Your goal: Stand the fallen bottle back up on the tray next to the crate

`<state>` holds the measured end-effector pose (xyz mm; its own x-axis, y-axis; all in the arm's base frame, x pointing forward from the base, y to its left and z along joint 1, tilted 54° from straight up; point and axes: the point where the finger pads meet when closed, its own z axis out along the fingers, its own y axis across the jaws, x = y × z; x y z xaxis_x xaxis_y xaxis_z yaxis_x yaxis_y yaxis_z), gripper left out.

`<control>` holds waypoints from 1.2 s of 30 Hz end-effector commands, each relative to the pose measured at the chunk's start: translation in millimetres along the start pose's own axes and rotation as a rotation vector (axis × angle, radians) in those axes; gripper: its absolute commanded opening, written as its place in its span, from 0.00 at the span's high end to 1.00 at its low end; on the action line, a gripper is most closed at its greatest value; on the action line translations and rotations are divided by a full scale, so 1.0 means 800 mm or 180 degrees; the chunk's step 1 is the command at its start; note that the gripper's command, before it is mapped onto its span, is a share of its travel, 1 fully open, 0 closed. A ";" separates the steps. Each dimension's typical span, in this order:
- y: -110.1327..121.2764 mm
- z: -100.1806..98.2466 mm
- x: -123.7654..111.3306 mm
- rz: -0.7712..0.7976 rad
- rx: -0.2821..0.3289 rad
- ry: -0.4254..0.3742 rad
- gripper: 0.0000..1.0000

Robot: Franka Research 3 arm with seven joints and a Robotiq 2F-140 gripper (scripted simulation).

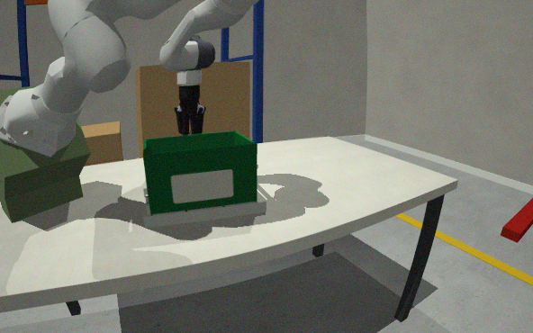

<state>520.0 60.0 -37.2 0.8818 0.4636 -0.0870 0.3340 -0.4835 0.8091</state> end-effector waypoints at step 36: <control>-0.002 -0.082 0.000 -0.0037 -0.0001 0.0001 1.00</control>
<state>501.2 103.0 -4.4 0.8820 0.4636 -0.0846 0.3326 -0.4853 0.8086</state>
